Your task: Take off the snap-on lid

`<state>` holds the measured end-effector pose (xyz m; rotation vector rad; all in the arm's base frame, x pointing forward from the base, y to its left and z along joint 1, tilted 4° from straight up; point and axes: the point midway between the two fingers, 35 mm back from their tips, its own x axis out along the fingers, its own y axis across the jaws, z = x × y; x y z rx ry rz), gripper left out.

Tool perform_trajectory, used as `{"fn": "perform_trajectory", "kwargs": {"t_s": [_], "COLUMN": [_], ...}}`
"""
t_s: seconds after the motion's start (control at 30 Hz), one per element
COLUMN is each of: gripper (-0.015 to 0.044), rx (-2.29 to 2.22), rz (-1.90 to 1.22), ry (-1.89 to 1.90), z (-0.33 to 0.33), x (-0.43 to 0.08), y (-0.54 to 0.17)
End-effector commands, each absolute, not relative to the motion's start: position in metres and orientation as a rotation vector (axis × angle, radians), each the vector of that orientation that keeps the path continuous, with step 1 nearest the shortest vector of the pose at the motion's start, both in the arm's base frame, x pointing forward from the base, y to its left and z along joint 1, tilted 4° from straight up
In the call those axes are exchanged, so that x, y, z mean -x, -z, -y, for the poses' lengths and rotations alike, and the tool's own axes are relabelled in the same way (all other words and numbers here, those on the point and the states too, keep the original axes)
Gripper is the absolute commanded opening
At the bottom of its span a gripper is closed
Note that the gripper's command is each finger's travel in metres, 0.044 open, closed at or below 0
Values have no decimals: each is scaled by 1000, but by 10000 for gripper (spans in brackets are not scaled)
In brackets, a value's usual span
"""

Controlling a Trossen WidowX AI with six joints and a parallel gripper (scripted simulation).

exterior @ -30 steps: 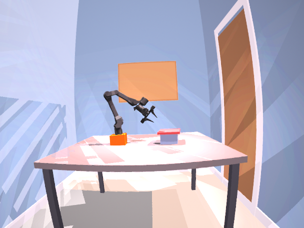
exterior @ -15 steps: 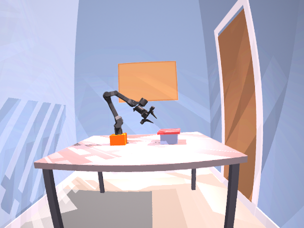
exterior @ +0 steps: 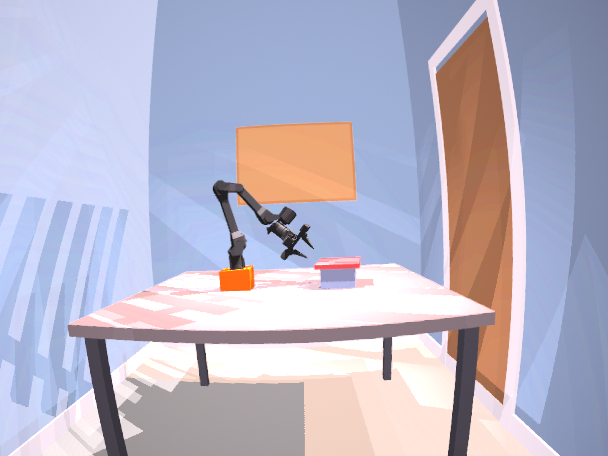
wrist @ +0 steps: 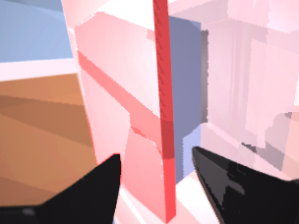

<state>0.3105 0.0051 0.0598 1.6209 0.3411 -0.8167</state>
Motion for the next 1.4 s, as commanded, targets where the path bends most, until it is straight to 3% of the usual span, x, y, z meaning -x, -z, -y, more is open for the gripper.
{"fn": "perform_trajectory", "kwargs": {"t_s": [0.0, 1.37], "gripper": [235, 235], "rx": [-1613, -1615], "rz": [-346, -340], "ry": [831, 828], "z": [-3, 12], "x": [-314, -355], "y": [-52, -10]}}
